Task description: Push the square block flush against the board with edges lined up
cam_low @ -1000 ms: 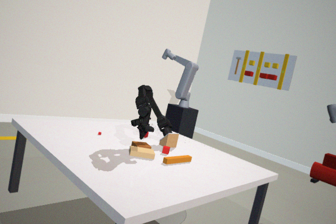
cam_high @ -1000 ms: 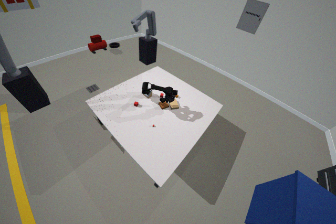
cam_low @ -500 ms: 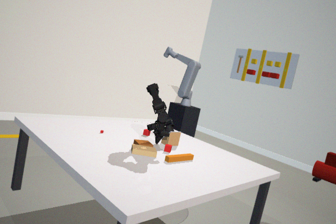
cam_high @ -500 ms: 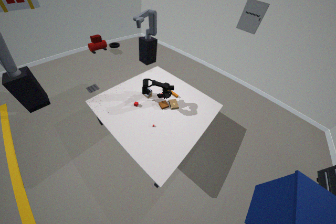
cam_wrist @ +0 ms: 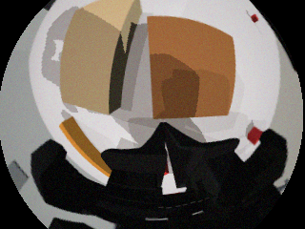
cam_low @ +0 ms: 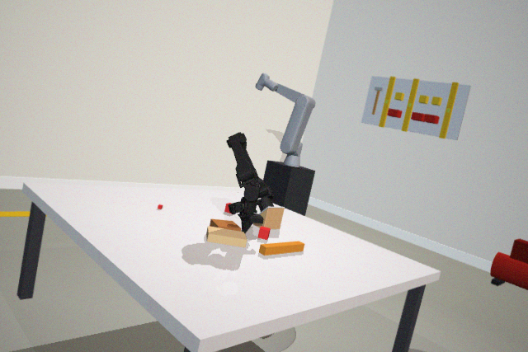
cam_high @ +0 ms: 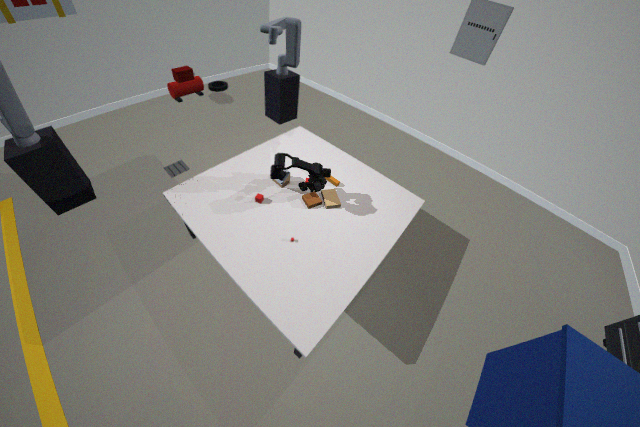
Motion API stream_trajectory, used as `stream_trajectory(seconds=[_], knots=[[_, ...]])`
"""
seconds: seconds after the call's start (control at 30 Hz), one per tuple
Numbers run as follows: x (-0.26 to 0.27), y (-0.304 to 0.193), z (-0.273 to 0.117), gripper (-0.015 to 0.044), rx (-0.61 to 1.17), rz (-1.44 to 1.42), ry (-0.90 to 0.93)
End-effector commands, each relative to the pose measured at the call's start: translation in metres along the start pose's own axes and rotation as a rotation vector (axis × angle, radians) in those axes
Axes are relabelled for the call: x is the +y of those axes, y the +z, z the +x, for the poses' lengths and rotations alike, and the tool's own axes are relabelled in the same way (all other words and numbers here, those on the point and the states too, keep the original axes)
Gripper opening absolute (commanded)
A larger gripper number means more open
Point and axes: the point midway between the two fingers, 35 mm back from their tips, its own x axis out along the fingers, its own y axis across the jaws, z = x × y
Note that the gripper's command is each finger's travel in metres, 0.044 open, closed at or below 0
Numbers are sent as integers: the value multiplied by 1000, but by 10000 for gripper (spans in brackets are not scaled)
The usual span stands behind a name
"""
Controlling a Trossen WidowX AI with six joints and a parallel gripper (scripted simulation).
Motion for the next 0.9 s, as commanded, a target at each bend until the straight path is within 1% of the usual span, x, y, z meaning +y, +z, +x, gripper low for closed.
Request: stream_trajectory(seconds=[0.0,0.87], knots=[[1,6,0,0,-4,-3,-2],[3,43,-1,0,-5,-3,0]])
